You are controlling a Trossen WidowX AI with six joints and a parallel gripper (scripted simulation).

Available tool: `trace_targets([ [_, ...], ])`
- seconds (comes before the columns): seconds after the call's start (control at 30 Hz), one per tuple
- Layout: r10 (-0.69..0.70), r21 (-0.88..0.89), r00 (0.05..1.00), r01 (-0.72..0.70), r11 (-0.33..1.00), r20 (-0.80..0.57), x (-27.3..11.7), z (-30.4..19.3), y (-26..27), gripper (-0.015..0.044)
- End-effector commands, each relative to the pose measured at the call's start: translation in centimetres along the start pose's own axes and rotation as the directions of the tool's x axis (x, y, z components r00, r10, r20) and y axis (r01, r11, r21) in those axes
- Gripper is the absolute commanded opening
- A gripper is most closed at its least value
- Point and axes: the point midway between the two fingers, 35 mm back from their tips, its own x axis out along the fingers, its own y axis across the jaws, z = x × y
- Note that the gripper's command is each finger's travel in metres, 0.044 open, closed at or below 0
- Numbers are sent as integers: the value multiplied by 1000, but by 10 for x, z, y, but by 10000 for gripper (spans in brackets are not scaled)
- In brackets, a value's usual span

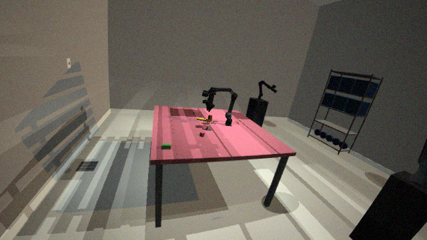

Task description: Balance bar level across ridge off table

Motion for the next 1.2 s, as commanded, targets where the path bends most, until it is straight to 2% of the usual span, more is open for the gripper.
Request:
trace_targets([
  [0.0,-34,92,999,35,995,-22,-2,4,-23,315],
  [0.4,-98,317,990,126,940,-101,-3,2,-88,315],
  [0.63,-101,329,989,131,935,-106,0,2,-92,315],
  [1.17,-101,329,989,131,935,-107,99,-8,-102,315],
])
